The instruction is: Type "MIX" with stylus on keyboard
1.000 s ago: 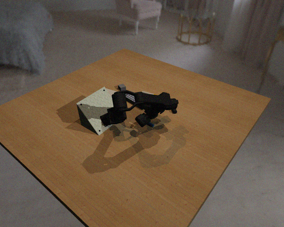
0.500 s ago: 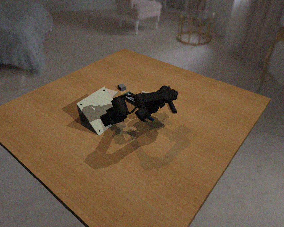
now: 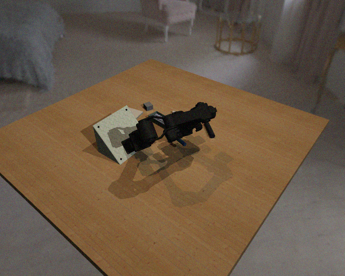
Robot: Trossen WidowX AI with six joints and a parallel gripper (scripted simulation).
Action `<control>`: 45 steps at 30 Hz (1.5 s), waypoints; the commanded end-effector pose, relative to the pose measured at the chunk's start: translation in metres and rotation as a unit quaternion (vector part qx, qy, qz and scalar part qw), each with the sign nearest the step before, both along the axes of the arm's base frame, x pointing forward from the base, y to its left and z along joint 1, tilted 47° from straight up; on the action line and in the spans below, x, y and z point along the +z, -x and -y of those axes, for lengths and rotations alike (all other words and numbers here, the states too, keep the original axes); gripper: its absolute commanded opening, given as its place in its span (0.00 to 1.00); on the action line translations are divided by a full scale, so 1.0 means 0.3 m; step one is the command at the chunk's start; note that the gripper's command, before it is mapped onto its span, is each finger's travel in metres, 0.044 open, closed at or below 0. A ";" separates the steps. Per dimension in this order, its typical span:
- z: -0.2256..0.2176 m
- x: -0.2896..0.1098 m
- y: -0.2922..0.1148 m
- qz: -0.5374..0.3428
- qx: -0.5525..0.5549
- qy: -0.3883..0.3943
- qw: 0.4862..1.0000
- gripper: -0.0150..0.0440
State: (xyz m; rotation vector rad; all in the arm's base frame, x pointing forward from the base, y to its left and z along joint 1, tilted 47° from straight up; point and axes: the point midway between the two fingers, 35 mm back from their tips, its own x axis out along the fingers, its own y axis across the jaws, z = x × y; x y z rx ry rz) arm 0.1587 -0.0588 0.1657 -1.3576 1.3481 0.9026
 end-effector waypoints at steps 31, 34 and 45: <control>-0.119 -0.016 -0.148 0.087 -0.510 -0.141 0.844 0.25; -0.130 -0.017 -0.160 0.089 -0.551 -0.150 0.816 0.25; -0.171 -0.022 -0.204 0.088 -0.690 -0.174 0.697 0.25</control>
